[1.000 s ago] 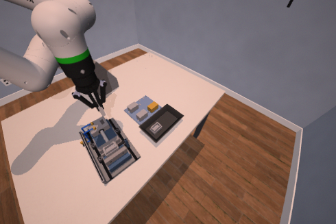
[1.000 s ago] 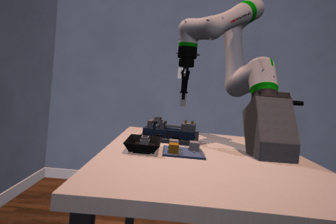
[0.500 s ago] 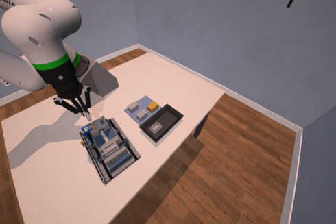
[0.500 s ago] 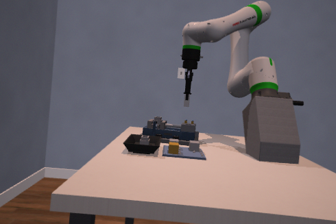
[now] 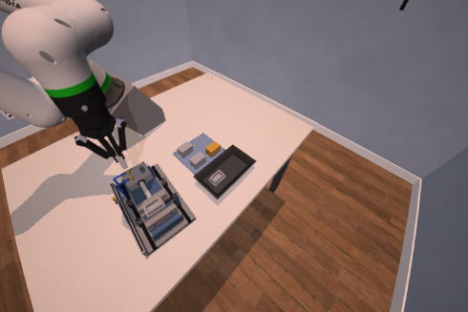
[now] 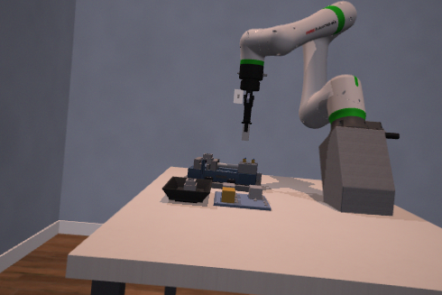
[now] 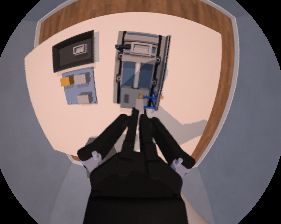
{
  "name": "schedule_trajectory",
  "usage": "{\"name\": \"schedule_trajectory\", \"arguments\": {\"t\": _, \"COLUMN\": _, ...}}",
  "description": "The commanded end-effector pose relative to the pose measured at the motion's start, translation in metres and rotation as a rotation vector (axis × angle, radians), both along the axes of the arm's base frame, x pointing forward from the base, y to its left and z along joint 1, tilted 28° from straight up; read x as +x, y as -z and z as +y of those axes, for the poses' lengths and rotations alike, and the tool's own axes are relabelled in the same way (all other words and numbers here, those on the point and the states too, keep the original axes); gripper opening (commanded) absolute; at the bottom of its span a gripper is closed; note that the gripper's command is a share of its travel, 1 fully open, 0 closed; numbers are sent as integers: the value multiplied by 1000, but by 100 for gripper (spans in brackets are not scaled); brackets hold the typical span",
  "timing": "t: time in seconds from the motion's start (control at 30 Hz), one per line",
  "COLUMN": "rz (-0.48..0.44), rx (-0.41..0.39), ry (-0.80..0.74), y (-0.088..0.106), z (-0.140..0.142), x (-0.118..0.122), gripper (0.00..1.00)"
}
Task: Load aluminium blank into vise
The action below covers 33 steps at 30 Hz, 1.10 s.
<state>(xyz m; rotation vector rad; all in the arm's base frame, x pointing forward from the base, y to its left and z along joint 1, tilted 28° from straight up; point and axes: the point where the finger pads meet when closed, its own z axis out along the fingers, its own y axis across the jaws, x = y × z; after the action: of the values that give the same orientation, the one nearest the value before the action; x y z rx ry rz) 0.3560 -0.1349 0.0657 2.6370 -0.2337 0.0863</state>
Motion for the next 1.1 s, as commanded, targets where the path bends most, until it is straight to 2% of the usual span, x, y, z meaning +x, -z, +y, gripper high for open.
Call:
{"name": "schedule_trajectory", "arguments": {"t": 0.0, "rz": 0, "rx": 0, "ry": 0, "y": 0, "z": 0, "x": 0, "gripper": 0}}
{"name": "schedule_trajectory", "arguments": {"t": 0.43, "rz": -10, "rx": 0, "ry": 18, "y": -1, "z": 0, "x": 2, "gripper": 0}}
{"name": "schedule_trajectory", "arguments": {"t": 0.87, "rz": -260, "rx": 12, "ry": 479, "y": -8, "z": 1, "x": 48, "gripper": 0}}
{"name": "schedule_trajectory", "arguments": {"t": 0.93, "rz": -260, "rx": 12, "ry": 479, "y": -8, "z": 1, "x": 48, "gripper": 0}}
{"name": "schedule_trajectory", "arguments": {"t": 0.97, "rz": -311, "rx": 14, "ry": 575, "y": -9, "z": 1, "x": 58, "gripper": 0}}
{"name": "schedule_trajectory", "arguments": {"t": 1.07, "rz": -354, "rx": 16, "ry": 653, "y": -10, "z": 0, "x": 66, "gripper": 0}}
